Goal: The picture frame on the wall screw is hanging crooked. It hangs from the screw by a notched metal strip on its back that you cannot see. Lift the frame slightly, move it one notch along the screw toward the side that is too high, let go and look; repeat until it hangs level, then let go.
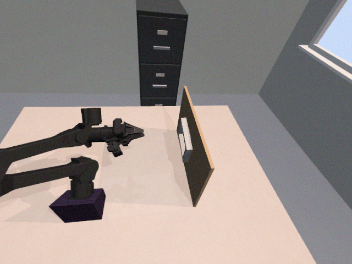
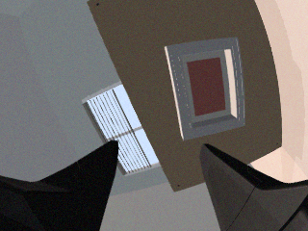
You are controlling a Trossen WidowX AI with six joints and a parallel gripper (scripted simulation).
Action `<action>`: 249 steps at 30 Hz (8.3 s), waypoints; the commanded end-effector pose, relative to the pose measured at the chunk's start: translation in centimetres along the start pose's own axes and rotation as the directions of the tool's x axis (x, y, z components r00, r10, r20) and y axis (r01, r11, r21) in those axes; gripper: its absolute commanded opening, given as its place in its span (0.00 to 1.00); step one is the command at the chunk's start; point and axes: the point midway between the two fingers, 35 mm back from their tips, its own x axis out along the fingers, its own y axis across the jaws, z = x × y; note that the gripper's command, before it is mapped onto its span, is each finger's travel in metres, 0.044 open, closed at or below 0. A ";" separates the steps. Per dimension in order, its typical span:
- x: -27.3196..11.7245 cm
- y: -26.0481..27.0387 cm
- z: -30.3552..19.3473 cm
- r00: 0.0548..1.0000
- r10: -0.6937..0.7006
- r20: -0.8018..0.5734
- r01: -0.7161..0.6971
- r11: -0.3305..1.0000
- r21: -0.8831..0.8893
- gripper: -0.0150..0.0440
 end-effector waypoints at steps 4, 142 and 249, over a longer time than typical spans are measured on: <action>0.0 0.0 0.1 1.000 0.001 0.004 -0.001 1.000 0.003 0.69; 16.1 -4.6 -0.3 0.998 -0.052 -0.024 0.043 0.958 -0.282 0.69; 17.9 -3.6 -0.5 0.998 -0.052 -0.024 0.043 0.958 -0.283 0.25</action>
